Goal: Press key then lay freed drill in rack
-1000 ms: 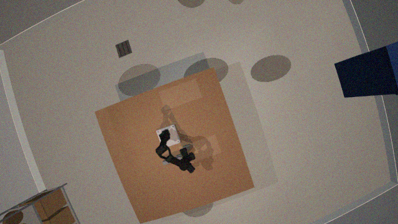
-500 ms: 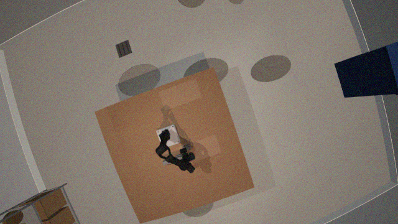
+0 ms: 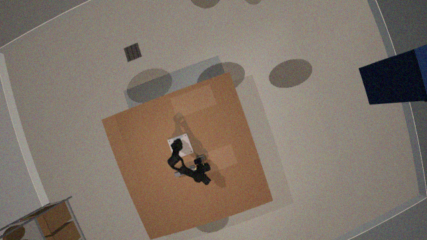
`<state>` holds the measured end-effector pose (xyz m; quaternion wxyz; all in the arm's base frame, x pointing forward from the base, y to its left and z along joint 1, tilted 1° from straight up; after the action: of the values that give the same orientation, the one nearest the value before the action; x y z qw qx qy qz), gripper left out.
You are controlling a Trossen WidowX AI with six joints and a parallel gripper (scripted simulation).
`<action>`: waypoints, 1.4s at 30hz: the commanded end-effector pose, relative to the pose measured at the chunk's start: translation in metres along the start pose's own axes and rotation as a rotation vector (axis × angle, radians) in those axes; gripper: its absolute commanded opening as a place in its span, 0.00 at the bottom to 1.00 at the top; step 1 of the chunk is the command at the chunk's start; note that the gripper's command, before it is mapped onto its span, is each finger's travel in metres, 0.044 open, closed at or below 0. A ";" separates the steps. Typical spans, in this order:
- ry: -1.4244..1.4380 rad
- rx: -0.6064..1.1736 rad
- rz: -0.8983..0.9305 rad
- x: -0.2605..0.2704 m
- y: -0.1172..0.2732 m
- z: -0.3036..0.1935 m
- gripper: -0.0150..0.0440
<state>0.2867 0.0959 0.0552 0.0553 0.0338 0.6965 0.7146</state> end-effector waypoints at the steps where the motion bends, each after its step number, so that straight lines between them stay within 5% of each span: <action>1: -0.003 0.001 0.003 0.000 0.000 0.006 0.25; 42: -0.003 -0.004 0.003 0.001 0.006 0.057 0.25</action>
<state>0.2927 0.1528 0.0598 0.0533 0.0344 0.6949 0.7163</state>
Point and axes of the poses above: the point midway between the two fingers, 35 mm back from their tips, its own y axis back along the fingers, its own x axis across the jaws, z = x × y, the point moved 2 cm from there along y, back along the fingers
